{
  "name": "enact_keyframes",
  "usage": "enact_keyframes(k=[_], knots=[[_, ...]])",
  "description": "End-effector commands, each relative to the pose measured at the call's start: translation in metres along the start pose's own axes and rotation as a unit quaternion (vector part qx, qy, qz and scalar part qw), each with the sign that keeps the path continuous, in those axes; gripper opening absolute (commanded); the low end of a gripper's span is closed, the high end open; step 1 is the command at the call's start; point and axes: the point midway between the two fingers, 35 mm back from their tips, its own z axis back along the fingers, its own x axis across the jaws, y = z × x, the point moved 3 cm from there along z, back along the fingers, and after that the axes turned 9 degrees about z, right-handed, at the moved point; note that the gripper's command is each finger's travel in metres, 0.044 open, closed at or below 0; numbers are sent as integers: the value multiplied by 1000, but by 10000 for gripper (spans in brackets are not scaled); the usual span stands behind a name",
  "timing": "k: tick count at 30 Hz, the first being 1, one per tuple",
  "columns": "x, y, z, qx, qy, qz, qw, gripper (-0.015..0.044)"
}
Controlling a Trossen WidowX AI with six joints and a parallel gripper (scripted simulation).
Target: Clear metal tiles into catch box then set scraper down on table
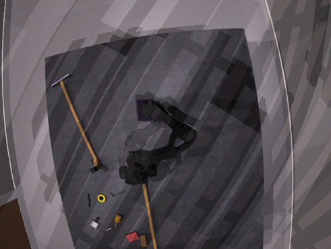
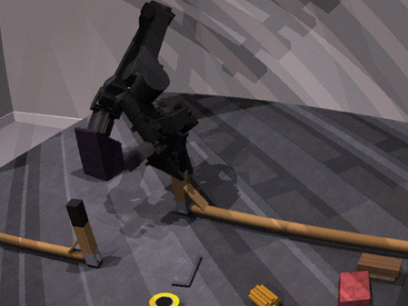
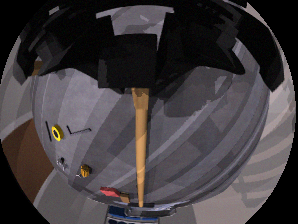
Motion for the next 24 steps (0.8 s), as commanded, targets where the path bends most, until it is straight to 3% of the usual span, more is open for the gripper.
enact_keyframes(k=[1,2,19,24], knots=[[3,1,6,-8,0,6,1000,0],[4,2,7,-9,0,6,1000,0],[1,2,10,1,1,0,1000,440],[0,2,23,1,1,0,1000,440]])
